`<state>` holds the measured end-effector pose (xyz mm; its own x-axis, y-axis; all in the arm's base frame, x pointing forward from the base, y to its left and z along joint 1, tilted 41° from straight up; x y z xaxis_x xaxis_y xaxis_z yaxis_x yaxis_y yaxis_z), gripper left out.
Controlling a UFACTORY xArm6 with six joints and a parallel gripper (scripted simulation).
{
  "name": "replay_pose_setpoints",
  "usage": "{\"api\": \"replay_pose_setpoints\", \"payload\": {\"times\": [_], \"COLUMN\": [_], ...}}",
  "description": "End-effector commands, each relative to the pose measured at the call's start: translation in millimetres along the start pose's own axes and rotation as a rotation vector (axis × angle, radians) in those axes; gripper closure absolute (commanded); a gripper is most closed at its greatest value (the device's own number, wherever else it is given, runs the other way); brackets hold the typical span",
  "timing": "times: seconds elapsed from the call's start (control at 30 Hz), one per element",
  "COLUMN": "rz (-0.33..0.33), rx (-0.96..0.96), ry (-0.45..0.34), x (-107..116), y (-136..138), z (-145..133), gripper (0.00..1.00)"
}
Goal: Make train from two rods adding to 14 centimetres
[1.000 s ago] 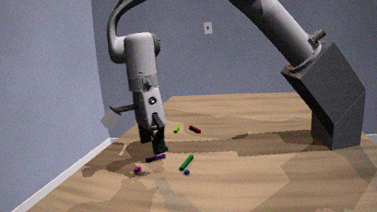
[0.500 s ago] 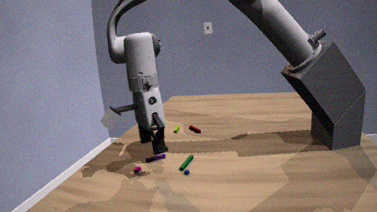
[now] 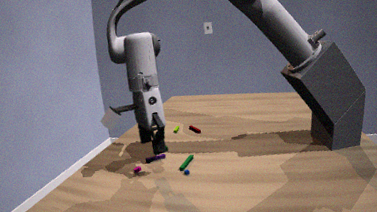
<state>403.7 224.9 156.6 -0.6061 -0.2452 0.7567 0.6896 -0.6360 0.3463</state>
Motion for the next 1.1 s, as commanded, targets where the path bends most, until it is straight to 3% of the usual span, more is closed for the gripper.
{"api": "replay_pose_setpoints", "payload": {"times": [0.0, 0.17, 0.6, 1.07], "rz": [-0.001, 0.000, 0.000, 0.001], "rx": [0.011, 0.069, 0.441, 0.949], "ry": [0.002, 0.002, 0.002, 0.001], "x": [0.5, 0.6, 0.9, 1.3], "y": [0.3, -0.2, -2.6, -5.2], "z": [0.7, 0.0, -4.9, -11.8], "gripper": [0.00, 0.00, 0.00, 0.00]}}
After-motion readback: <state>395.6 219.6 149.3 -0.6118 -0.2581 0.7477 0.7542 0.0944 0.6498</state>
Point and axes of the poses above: the point where the finger pads meet when closed, its own x axis back along the fingers, its own y axis across the jaws, z = x × y, the point moved 1 cm from there along x, back along the fingers, and after that the axes turned 1 degree about x, right-handed, at the moved point
